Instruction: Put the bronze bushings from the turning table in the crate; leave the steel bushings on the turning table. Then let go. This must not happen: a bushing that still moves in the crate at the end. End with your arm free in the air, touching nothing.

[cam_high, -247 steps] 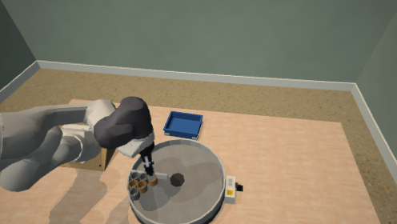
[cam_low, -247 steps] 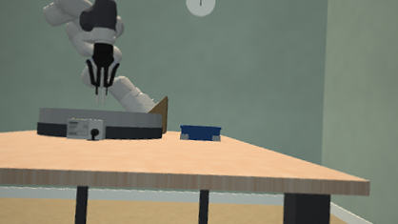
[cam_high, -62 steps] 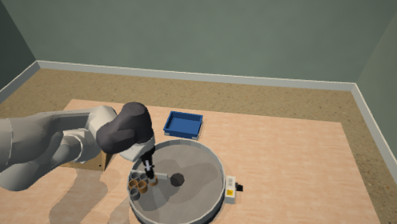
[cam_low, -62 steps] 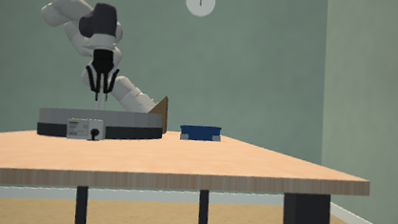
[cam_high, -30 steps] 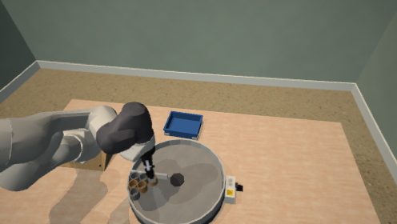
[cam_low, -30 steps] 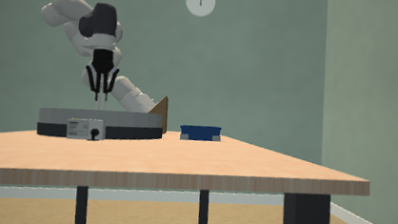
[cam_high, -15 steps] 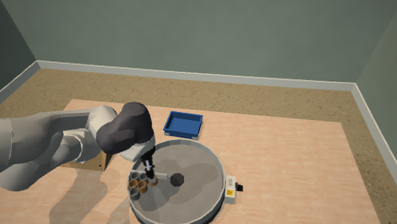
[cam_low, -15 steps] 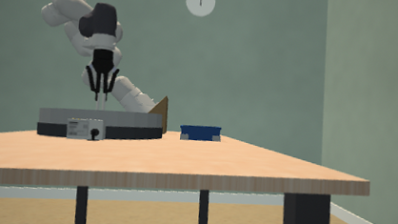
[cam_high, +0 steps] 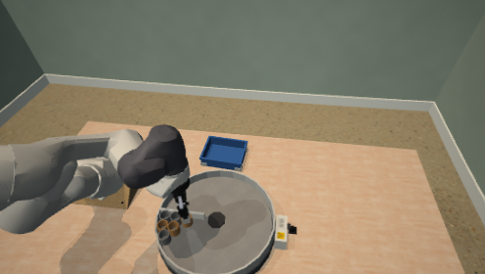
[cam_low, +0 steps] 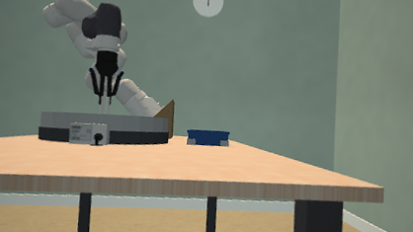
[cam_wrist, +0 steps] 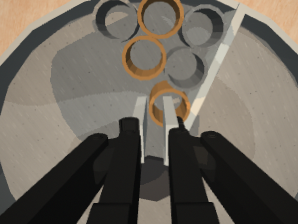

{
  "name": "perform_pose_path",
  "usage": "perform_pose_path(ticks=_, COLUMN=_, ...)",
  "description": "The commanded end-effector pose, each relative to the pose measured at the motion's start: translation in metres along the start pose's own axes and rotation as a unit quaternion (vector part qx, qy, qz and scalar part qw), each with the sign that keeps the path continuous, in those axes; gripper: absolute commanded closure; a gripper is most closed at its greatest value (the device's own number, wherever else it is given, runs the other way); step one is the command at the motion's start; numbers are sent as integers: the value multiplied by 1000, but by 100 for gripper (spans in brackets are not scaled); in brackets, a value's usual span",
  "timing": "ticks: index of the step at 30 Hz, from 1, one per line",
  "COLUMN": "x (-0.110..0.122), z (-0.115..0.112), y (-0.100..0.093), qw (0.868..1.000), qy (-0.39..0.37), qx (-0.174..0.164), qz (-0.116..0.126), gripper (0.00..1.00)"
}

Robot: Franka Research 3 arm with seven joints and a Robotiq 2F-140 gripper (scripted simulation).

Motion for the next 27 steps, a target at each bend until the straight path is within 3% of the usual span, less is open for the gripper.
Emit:
perform_pose_path(ticks=1, x=-1, z=-1, y=1, qw=1000, qy=1, qx=-2, qz=1, gripper=90)
perform_pose_path(ticks=13, x=-1, z=-1, y=15, qw=1000, qy=1, qx=-2, qz=1, gripper=90)
perform_pose_path(ticks=27, x=-1, z=-1, y=16, qw=1000, qy=1, qx=-2, qz=1, gripper=90)
Point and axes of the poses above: the point where the finger pads meet when closed, its own y axis out along the fingers, its own x axis across the jaws, z = x × y, the point moved 9 cm from there along -y, back along the fingers, and after that the axes turned 6 degrees about -y, right-handed, at the moved point
